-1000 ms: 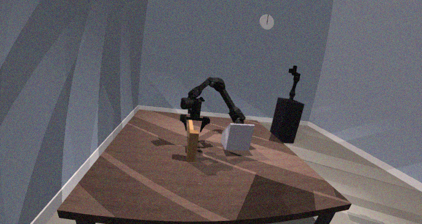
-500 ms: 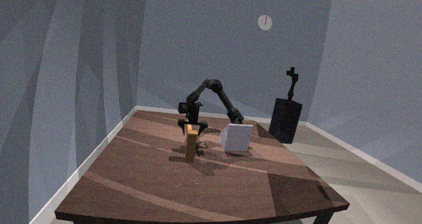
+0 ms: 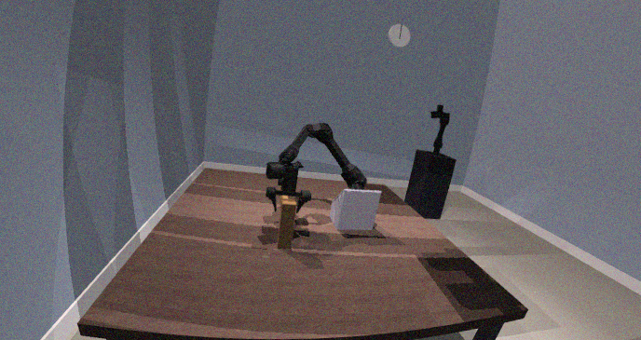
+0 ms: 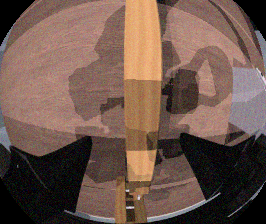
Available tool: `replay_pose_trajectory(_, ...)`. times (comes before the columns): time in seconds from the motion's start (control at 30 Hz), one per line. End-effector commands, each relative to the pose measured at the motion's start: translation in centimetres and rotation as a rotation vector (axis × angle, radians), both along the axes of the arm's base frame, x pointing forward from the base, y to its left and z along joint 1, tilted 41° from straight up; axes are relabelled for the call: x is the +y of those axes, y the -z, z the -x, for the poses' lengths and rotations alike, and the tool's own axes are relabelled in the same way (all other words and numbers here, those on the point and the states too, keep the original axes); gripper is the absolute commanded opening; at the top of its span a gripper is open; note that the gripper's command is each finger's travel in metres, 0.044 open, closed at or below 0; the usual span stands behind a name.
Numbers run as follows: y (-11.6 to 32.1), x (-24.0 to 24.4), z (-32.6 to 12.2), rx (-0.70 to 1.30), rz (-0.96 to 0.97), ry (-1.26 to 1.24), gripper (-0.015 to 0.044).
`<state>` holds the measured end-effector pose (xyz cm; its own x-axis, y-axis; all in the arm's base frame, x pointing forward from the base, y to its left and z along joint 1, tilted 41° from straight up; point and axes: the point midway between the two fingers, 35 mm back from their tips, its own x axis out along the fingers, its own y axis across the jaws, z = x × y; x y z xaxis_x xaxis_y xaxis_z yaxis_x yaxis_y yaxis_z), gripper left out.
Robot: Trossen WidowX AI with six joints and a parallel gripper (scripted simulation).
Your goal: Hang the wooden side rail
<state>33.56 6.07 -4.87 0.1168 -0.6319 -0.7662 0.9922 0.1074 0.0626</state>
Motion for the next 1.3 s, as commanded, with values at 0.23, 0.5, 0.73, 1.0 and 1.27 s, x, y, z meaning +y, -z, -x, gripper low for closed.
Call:
replay_pose_trajectory(0.23,1.4,-1.4,0.0,0.007,0.01,-0.003,0.044)
replay_pose_trajectory(0.5,2.4,-2.3,-0.1,0.007,0.012,-0.003,0.044)
replay_pose_trajectory(0.73,3.0,-2.8,-0.1,0.007,0.014,-0.003,0.044)
replay_pose_trajectory(1.0,3.0,-2.8,-0.1,0.007,0.014,-0.003,0.0256)
replay_pose_trajectory(1.27,3.0,-2.8,-0.1,0.007,0.014,-0.003,0.0105)
